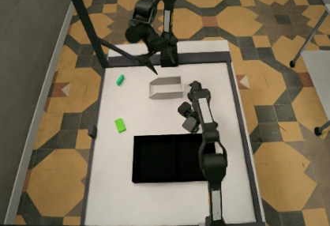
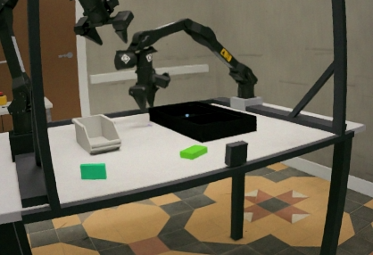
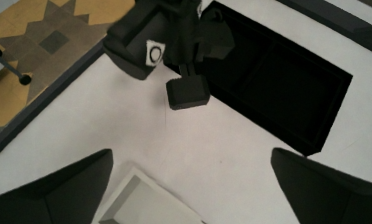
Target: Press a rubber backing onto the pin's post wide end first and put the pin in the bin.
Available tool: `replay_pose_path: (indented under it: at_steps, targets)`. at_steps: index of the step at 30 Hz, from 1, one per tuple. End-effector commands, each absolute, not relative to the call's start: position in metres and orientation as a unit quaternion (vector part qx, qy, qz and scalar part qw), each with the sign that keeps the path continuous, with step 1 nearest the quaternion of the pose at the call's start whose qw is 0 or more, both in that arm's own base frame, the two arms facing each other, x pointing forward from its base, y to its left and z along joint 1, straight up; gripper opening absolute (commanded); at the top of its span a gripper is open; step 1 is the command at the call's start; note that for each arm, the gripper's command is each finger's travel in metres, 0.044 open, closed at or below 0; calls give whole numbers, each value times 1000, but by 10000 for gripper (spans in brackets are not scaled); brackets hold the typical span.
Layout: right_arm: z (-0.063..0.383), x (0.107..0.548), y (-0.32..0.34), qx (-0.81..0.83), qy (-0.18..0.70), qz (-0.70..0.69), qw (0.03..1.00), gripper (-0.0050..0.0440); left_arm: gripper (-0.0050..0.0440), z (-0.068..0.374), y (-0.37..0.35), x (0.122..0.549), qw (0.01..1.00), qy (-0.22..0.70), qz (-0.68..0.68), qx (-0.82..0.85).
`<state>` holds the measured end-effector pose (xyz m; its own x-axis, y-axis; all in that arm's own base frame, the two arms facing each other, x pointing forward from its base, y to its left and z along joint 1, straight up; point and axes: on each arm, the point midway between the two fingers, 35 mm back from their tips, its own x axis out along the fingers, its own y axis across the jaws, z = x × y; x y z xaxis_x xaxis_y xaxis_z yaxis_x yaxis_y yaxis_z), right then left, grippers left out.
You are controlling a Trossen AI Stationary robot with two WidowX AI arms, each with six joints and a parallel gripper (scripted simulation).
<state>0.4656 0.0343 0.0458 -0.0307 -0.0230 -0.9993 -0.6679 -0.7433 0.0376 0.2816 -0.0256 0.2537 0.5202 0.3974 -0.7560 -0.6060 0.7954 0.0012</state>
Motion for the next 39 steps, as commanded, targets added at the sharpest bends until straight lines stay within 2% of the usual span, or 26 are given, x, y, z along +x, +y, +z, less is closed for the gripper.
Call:
replay_pose_path:
  at_steps: [1,5,13,25,33,35,39]
  targets:
    - [69,469,36,-666,259,654,249,440,440,261,-26,281,865,385,288,-140]
    - [80,470,33,-670,280,624,289,440,440,261,-26,281,865,385,288,-140]
    - [130,474,27,-668,331,486,457,440,440,261,-26,281,865,385,288,-140]
    - [187,464,21,-608,334,328,642,440,440,261,-26,281,865,385,288,-140]
    - [223,447,16,-530,306,226,758,440,248,262,-26,296,867,385,286,-136]
    - [223,447,16,-530,306,226,758,440,248,262,-26,296,867,385,286,-136]
    - [245,433,13,-468,274,166,823,440,152,257,-21,321,867,392,287,-113]
